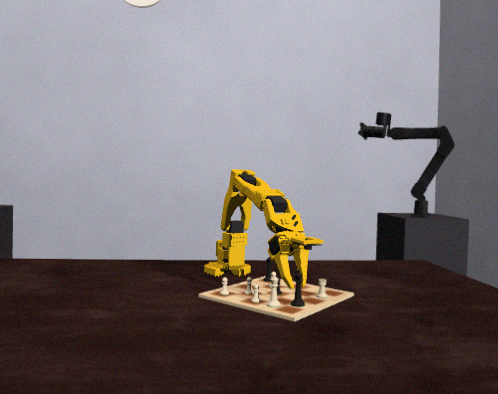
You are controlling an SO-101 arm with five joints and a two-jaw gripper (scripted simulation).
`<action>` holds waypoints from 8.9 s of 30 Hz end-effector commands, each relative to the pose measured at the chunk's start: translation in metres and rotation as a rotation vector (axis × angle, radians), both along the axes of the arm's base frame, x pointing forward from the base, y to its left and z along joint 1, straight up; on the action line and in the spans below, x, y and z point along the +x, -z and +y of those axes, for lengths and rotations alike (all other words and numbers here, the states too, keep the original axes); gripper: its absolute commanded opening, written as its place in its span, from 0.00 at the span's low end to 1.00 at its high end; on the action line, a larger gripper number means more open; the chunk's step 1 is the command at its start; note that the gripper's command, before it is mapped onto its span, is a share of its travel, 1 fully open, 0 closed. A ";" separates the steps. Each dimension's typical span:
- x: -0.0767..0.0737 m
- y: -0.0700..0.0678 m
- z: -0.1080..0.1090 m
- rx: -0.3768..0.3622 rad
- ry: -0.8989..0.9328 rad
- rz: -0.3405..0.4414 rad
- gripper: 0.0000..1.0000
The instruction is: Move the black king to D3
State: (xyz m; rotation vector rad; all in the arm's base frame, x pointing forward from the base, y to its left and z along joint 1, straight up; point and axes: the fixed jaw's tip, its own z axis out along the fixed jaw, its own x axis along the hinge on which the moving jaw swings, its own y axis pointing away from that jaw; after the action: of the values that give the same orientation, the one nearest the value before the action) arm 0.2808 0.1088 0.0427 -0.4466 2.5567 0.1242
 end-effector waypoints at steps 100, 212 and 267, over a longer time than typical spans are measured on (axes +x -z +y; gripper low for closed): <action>0.002 -0.027 -0.004 -0.001 0.009 -0.005 0.00; -0.109 -0.059 -0.046 -0.008 0.026 0.006 0.00; -0.109 -0.008 -0.046 -0.008 0.026 0.006 0.00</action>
State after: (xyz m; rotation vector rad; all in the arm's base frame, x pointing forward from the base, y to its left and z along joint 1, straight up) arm 0.1743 0.0617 0.0556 -0.3966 2.5590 0.1056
